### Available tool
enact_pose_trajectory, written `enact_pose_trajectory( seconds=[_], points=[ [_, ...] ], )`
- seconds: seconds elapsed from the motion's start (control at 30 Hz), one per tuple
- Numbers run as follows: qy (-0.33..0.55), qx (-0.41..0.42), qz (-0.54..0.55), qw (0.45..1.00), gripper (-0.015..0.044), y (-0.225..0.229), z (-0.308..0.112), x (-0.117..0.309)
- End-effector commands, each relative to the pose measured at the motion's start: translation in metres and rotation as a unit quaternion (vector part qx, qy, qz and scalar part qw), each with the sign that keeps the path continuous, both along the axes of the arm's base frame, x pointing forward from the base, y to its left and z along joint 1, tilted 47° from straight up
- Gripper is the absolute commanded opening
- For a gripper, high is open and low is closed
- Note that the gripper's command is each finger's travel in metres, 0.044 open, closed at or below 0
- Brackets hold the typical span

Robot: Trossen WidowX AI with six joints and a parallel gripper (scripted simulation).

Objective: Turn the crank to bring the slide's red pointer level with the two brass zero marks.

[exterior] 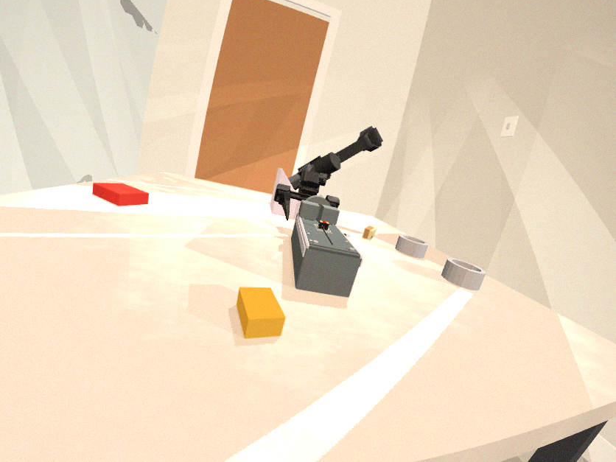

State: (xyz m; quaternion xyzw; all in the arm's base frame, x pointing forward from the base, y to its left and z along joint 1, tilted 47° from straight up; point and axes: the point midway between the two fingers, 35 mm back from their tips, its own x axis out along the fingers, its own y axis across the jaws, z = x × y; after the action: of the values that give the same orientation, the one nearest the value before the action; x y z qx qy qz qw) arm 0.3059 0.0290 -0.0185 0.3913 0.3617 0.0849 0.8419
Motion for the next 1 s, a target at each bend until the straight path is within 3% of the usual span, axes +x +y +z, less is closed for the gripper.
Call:
enact_pose_trajectory(
  seconds=[0.0,0.6,0.97],
  points=[
    [-0.004,-0.001,0.002,1.0,0.044,-0.004,0.005,0.002],
    [-0.003,-0.002,0.002,1.0,0.044,-0.039,0.037,0.0],
    [0.006,-0.006,0.002,1.0,0.044,-0.089,0.075,0.003]
  ],
)
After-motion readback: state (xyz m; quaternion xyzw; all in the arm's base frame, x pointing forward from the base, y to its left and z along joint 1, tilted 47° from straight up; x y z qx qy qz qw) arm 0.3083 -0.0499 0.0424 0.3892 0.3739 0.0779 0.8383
